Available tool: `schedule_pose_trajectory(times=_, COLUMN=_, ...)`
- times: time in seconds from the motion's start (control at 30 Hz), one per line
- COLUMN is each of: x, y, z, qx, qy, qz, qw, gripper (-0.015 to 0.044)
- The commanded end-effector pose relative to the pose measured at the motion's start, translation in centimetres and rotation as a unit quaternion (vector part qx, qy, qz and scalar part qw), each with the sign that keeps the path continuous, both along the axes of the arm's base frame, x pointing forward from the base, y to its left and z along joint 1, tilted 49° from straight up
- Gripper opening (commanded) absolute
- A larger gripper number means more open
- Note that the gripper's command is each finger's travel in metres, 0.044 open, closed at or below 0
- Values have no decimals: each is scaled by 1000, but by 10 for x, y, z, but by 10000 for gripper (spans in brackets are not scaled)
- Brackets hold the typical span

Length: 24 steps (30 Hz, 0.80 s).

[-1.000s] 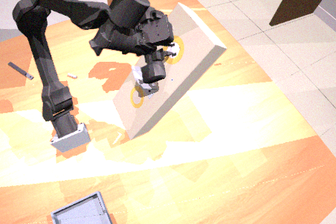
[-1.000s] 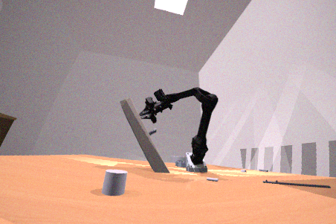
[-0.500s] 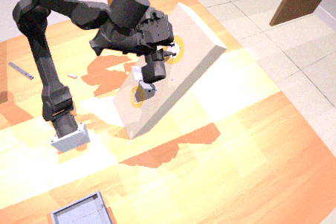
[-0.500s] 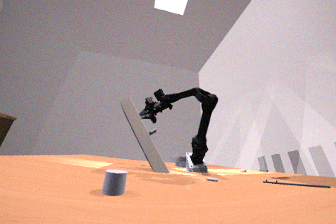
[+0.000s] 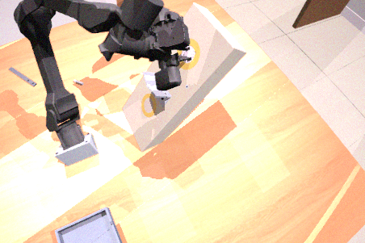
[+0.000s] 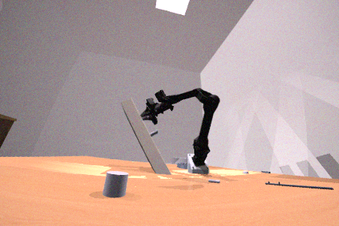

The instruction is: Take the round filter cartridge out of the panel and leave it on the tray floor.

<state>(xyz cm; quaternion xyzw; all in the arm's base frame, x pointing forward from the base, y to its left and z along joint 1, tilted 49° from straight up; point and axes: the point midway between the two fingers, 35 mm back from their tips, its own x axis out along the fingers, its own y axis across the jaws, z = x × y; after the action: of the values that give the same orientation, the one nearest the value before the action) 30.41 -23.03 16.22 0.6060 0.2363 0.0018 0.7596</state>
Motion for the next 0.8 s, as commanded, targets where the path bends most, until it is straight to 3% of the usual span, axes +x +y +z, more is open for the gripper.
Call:
schedule_pose_trajectory(times=0.0, x=0, y=0, z=-1, qx=1, qy=3, qz=-2, qw=1000, gripper=106)
schedule_pose_trajectory(times=0.77, x=8, y=2, z=-4, qx=1, qy=2, qz=-2, qw=1000, gripper=106)
